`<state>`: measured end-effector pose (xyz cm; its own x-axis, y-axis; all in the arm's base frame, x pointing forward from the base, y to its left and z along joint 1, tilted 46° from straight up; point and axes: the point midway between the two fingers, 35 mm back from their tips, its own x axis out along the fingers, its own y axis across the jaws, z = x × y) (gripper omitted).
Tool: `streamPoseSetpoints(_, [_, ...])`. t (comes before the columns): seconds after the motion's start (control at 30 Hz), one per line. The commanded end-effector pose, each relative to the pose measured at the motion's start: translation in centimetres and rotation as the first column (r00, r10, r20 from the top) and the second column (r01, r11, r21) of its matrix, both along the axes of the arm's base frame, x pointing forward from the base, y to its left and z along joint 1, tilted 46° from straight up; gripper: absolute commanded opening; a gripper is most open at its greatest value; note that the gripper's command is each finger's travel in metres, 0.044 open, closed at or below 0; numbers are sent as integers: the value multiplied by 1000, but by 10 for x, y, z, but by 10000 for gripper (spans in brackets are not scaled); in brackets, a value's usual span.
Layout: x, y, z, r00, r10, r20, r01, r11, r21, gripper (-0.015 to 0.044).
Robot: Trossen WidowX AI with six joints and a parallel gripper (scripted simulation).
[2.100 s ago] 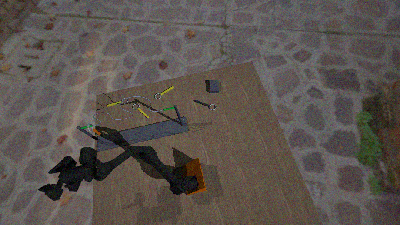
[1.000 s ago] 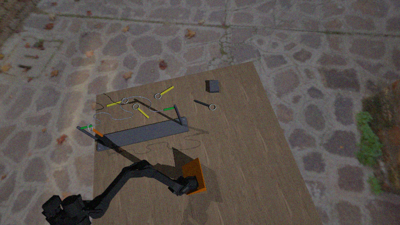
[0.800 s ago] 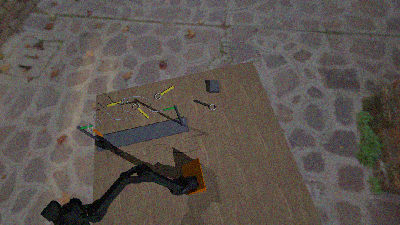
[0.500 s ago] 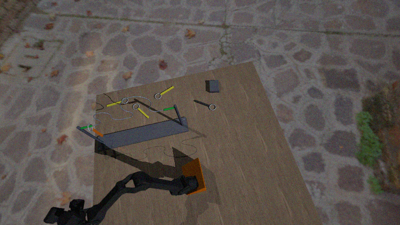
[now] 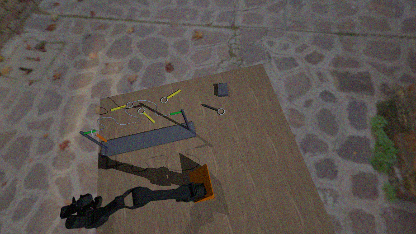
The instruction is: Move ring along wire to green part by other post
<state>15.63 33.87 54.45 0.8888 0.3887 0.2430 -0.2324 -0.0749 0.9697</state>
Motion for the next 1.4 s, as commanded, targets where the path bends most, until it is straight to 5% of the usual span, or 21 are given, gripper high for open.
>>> streamPoseSetpoints(0.0, [53,11,-36,983,-181,8,179,965,-192,160])
streamPoseSetpoints(0.47, [213,-37,-141,784,-613,94,512,554,-657,160])
streamPoseSetpoints(1.37, [259,-85,-109,780,-617,104,518,544,-660,160])
